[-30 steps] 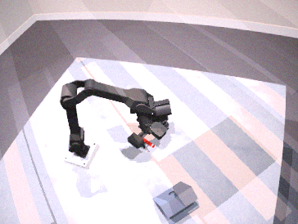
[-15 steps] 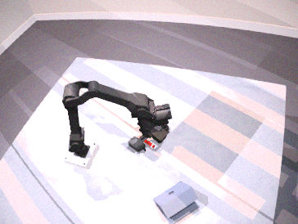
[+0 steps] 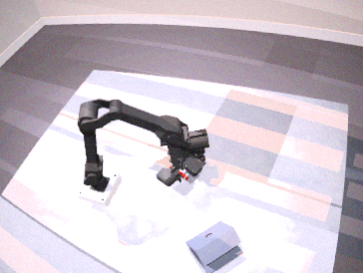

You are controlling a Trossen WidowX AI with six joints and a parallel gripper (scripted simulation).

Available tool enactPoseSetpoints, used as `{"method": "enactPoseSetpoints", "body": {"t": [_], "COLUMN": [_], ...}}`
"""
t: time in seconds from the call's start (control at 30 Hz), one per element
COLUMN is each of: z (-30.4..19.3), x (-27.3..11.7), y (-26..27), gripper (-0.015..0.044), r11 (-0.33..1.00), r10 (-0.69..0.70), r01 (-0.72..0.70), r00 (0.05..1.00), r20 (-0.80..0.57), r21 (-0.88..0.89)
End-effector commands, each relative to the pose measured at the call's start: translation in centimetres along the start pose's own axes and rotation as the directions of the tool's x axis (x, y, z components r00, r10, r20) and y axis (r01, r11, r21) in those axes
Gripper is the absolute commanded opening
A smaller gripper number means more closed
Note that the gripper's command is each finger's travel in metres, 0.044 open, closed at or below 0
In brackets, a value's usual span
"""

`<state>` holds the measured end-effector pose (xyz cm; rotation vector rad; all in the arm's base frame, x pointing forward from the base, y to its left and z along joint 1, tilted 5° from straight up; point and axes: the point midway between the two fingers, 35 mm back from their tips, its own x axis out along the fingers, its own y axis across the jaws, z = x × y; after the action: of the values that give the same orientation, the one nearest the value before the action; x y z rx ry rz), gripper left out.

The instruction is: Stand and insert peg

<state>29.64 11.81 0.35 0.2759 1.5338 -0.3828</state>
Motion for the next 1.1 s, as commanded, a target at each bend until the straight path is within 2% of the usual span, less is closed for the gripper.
{"method": "enactPoseSetpoints", "body": {"t": [0.0,0.03,0.33,0.63,1.07], "z": [-0.08,-0.08,-0.08,-0.08,-0.26], "x": [0.09,0.09,0.09,0.09,-0.35], "y": [0.01,0.01,0.01,0.01,0.01], "gripper": [0.0125,0.011,0.011,0.005,0.005], "r11": [1.0,1.0,1.0,1.0,1.0], "r10": [0.002,0.002,0.002,0.002,0.0], "r01": [-0.002,-0.002,-0.002,-0.002,0.0], "r00": [1.0,1.0,1.0,1.0,0.998], "r20": [-0.005,-0.005,-0.005,-0.005,0.057], "r21": [-0.004,-0.004,-0.004,-0.004,0.0]}}
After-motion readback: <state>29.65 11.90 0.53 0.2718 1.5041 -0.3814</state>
